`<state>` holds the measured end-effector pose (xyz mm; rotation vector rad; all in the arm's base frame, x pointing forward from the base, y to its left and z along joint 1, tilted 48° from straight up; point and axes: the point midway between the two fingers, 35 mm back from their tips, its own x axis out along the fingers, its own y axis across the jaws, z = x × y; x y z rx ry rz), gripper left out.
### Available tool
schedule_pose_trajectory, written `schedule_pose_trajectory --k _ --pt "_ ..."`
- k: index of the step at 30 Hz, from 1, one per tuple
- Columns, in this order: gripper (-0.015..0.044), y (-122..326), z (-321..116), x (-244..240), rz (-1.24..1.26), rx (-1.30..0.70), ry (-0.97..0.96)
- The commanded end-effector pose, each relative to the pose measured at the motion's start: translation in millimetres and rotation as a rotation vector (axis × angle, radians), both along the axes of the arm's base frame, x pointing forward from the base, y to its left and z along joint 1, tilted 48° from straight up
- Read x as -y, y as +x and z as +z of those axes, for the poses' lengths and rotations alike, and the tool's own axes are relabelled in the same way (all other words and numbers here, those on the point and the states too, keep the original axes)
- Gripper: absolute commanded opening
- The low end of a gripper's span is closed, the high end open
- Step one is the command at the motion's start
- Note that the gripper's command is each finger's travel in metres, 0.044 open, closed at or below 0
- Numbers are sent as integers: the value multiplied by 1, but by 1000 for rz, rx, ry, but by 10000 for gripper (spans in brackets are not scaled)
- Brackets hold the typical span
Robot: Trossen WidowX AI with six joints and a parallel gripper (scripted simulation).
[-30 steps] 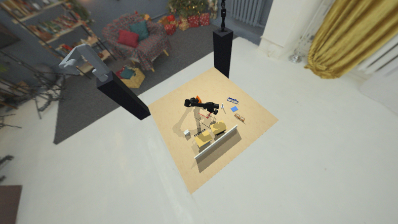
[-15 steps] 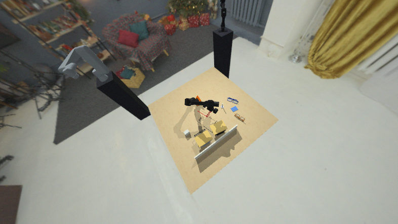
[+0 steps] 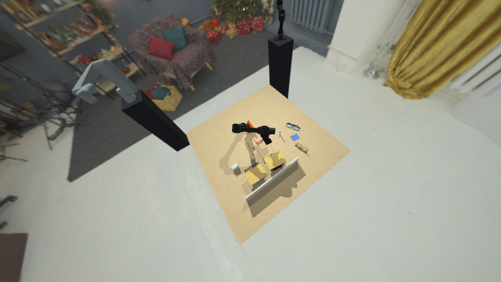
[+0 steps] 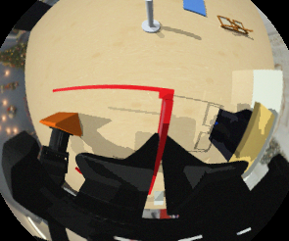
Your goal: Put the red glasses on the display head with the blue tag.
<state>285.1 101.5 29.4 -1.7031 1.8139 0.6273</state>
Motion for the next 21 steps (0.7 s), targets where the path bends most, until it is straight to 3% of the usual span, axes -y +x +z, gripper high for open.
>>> schedule_pose_trajectory --k 1,21 --pt "0 -2 3 1 -105 113 -1" --pt "0 -8 9 3 -582 617 -23"
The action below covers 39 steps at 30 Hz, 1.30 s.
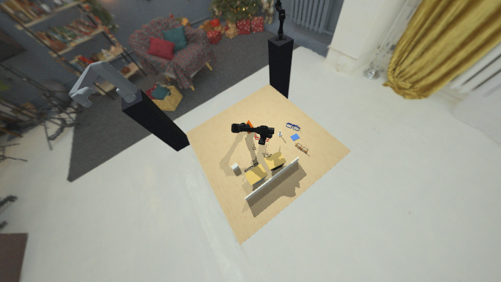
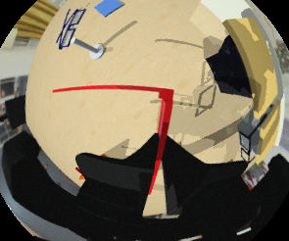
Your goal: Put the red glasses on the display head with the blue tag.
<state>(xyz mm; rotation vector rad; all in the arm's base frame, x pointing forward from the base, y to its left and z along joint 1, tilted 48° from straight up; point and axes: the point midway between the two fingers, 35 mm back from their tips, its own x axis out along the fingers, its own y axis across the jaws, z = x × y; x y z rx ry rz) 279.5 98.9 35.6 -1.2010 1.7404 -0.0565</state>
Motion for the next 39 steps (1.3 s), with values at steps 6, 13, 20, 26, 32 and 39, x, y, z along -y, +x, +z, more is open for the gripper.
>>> schedule_pose_trajectory --k 6,13,20,26,32,39 --pt "0 -4 5 1 -227 239 -4" --pt "0 -6 7 2 -393 415 -12" --pt "0 -8 8 3 -559 592 -20" --pt "0 -10 10 3 -702 744 -27" --pt "0 -11 12 4 -844 896 -34" --pt "0 -13 14 5 -1010 1073 -43"
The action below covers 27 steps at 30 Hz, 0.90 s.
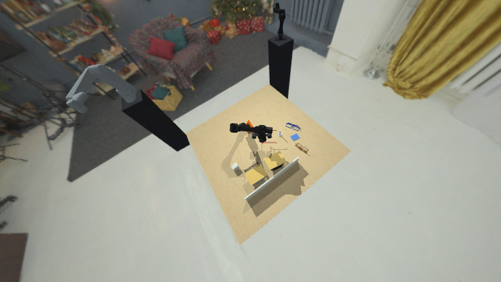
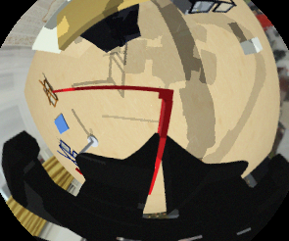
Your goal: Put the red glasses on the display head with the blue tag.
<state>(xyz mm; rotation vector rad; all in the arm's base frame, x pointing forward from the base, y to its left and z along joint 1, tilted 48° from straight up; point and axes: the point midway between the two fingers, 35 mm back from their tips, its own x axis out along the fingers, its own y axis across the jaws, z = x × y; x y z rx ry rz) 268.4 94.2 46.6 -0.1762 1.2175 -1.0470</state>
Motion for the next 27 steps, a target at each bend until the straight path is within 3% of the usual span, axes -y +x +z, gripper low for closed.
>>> schedule_pose_trajectory --k 1,27 --pt "0 -3 3 0 -108 112 2" --pt "0 -5 4 6 -641 721 -13"
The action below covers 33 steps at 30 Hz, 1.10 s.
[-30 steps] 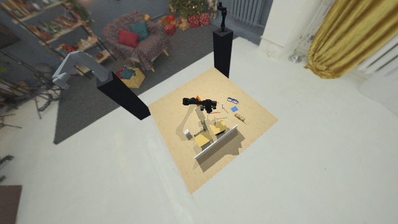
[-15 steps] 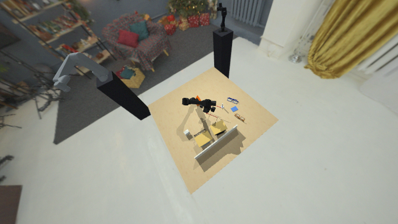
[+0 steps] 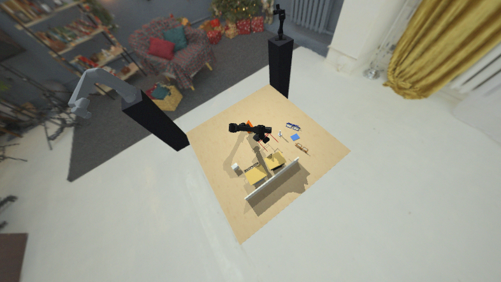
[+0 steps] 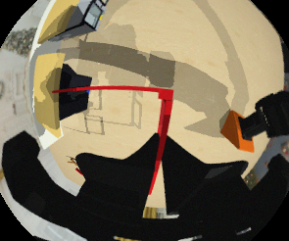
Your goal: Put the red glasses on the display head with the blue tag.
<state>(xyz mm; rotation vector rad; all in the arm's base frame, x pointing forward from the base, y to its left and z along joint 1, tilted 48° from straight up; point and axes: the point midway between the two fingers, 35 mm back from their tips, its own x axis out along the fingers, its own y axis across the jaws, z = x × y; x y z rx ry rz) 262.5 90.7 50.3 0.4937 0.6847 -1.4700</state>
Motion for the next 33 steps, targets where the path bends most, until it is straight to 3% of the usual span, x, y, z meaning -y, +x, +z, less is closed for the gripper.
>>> schedule_pose_trajectory --k 1,6,33 --pt "0 1 -1 3 -75 123 -3" --pt "0 -1 -7 7 -125 222 -3" --pt "0 -6 -24 30 -155 202 -15"
